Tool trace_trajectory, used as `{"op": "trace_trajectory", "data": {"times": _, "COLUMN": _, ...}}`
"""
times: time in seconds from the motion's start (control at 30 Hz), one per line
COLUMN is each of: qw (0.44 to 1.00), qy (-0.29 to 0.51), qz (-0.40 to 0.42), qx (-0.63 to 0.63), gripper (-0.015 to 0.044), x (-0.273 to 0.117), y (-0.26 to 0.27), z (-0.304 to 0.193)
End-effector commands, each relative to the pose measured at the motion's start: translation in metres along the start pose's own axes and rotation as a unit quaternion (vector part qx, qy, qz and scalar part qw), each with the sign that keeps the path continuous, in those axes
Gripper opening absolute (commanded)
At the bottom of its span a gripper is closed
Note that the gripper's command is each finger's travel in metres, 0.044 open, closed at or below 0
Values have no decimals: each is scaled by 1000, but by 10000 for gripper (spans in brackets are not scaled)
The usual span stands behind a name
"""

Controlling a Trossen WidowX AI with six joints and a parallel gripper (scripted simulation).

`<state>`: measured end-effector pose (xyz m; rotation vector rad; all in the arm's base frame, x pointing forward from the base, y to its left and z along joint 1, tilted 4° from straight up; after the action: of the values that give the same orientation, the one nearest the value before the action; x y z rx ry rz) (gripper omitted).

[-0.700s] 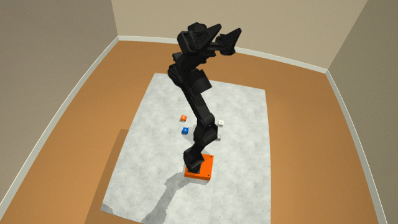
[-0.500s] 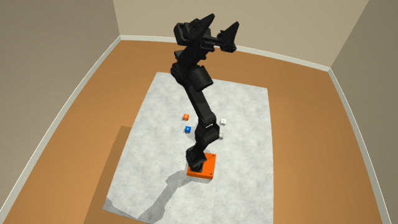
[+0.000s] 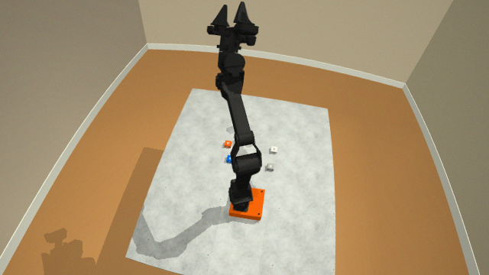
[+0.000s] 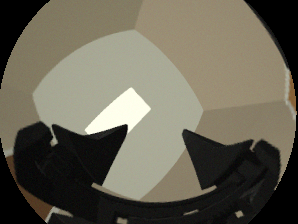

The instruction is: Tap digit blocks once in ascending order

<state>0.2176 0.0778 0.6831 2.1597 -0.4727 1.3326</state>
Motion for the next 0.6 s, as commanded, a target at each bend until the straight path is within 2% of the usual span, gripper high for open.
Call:
{"op": "trace_trajectory", "data": {"times": 0.0, "qw": 976, "qy": -53, "qz": -111, "qx": -182, "gripper": 400, "x": -10, "y": -47, "z": 53}}
{"op": "trace_trajectory", "data": {"times": 0.1, "qw": 933, "qy": -79, "qz": -189, "qx": -294, "gripper": 400, "x": -23, "y": -70, "z": 92}}
{"op": "trace_trajectory", "data": {"times": 0.23, "qw": 848, "qy": -101, "qz": -301, "qx": -425, "gripper": 400, "x": -50, "y": -95, "z": 147}}
{"op": "trace_trajectory", "data": {"times": 0.4, "qw": 705, "qy": -103, "qz": -444, "qx": -543, "gripper": 400, "x": -99, "y": -110, "z": 215}}
{"op": "trace_trajectory", "data": {"times": 0.57, "qw": 539, "qy": -75, "qz": -584, "qx": -602, "gripper": 400, "x": -162, "y": -110, "z": 275}}
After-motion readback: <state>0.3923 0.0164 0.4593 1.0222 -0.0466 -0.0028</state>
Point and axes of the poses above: the point midway between the two fingers, 35 mm back from their tips, its own x axis out along the fingers, its own y axis across the jaws, z = x × y, the point moved 3 cm from there along -x, back along the fingers, and after that the axes turned 3 degrees about x, right-handed, at the moved point
